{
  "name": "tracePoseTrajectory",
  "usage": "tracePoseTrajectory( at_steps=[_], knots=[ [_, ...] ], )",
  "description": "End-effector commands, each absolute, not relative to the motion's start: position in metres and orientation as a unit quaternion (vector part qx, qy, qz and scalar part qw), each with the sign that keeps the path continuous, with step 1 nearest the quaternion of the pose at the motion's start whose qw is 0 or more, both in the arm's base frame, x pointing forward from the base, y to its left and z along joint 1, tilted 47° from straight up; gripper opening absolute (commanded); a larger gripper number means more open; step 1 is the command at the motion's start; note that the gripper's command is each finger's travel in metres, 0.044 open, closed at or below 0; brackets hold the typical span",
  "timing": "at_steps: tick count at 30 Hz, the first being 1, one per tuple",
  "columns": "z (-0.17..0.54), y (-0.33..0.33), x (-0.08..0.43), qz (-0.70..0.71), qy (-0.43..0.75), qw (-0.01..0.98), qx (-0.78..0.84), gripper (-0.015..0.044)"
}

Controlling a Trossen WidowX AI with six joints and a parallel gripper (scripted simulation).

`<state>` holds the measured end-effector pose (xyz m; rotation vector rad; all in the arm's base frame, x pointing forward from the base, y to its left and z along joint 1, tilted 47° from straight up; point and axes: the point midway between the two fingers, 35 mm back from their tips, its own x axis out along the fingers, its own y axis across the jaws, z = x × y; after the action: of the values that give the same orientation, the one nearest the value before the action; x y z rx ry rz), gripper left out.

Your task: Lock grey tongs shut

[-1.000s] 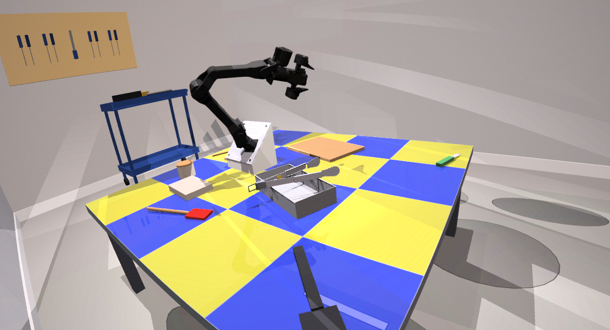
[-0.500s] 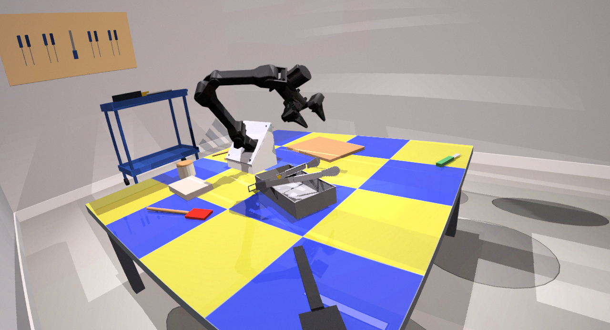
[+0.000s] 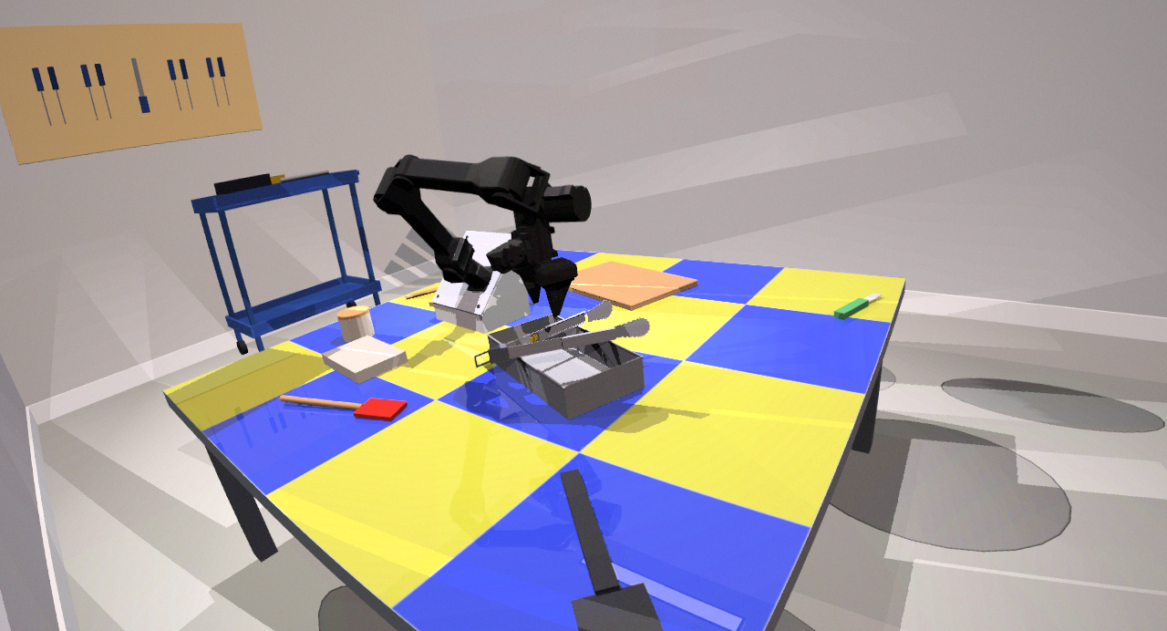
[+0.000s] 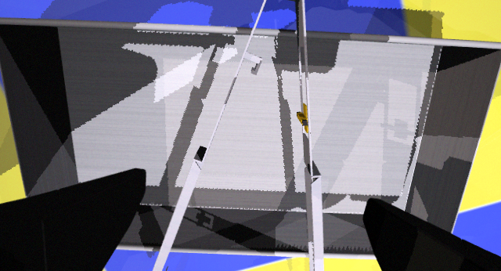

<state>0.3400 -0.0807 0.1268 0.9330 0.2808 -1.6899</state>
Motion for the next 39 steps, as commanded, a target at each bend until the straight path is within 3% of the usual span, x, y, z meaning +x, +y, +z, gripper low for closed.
tracePoseTrajectory(
  at_steps=[1,39],
  knots=[
    [0.128,-0.082,0.337,-0.721,0.113,0.561,0.389,0.0440],
    [0.092,-0.119,0.337,-0.721,0.115,0.561,0.390,0.0440]
  ],
)
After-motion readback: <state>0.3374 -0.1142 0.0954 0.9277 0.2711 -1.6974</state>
